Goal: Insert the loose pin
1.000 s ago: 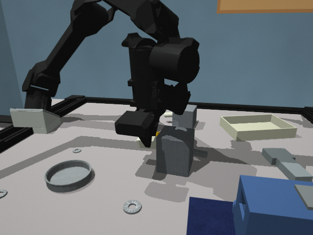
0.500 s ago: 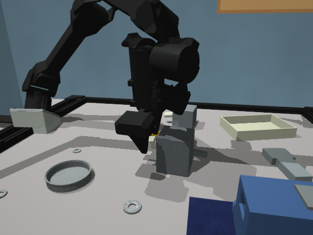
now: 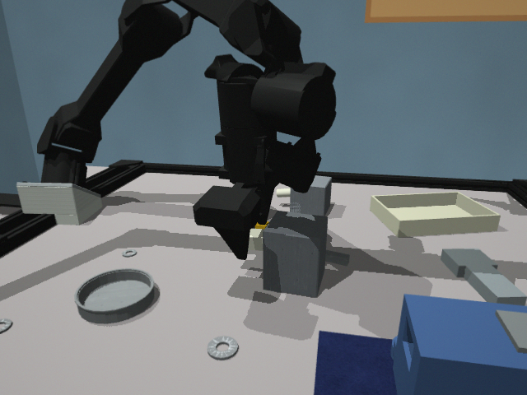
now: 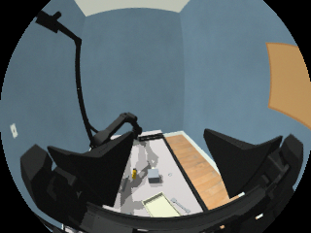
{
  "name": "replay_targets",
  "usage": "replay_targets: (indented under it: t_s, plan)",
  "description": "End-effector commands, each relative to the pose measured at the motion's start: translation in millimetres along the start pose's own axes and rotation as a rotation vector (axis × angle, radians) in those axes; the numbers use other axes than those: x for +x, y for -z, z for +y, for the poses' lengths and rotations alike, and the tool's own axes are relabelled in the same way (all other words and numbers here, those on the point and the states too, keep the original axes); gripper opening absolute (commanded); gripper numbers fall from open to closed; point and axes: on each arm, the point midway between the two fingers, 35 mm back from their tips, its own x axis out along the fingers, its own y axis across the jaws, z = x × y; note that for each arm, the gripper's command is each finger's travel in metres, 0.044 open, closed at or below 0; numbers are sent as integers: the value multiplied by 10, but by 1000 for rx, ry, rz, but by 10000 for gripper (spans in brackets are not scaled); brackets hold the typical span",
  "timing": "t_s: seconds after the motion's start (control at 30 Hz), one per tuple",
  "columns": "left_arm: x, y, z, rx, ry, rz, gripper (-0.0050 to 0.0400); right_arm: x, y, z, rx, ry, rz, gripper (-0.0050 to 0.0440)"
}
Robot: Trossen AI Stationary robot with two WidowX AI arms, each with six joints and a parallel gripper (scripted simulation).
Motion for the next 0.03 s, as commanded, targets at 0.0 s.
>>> replay_targets:
  t_s: [0.0]
  plan:
    - [2,0,1,0,0,0,400,0,3,-2,-2,1,1,400]
